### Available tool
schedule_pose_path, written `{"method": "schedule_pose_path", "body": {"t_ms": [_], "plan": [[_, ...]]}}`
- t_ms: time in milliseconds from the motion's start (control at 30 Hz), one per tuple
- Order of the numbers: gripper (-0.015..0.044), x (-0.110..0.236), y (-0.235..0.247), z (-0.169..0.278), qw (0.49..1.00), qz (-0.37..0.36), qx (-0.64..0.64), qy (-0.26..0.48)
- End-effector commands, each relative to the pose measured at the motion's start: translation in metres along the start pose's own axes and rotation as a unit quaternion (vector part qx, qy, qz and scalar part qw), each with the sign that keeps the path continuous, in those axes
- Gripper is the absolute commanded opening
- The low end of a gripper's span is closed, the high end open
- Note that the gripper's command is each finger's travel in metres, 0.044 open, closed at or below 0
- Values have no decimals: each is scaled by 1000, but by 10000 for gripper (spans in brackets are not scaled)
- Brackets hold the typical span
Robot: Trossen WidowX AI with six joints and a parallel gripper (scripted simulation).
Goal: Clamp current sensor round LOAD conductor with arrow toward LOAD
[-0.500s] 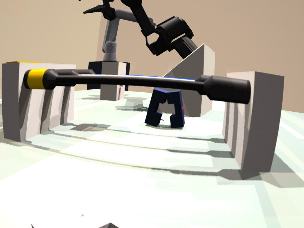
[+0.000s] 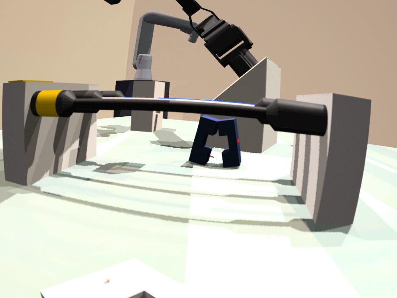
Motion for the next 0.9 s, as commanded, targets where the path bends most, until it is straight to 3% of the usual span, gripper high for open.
{"method": "schedule_pose_path", "body": {"t_ms": [0,100,400,633,867], "plan": [[440,-50,26,25,986,-134,102,-7],[440,-62,29,32,976,-172,133,-15],[440,-63,29,33,977,-169,133,-11],[440,-118,32,81,971,-48,173,158],[440,-156,33,142,907,85,278,303]]}}
Point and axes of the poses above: the point midway between the two fingers, 35 mm back from their tips, its own x axis back along the fingers, its own y axis across the jaws, z = x × y, the point moved 4 cm from there along x, back along the fingers, and after that the axes turned 2 degrees about x, right-handed, at the moved point
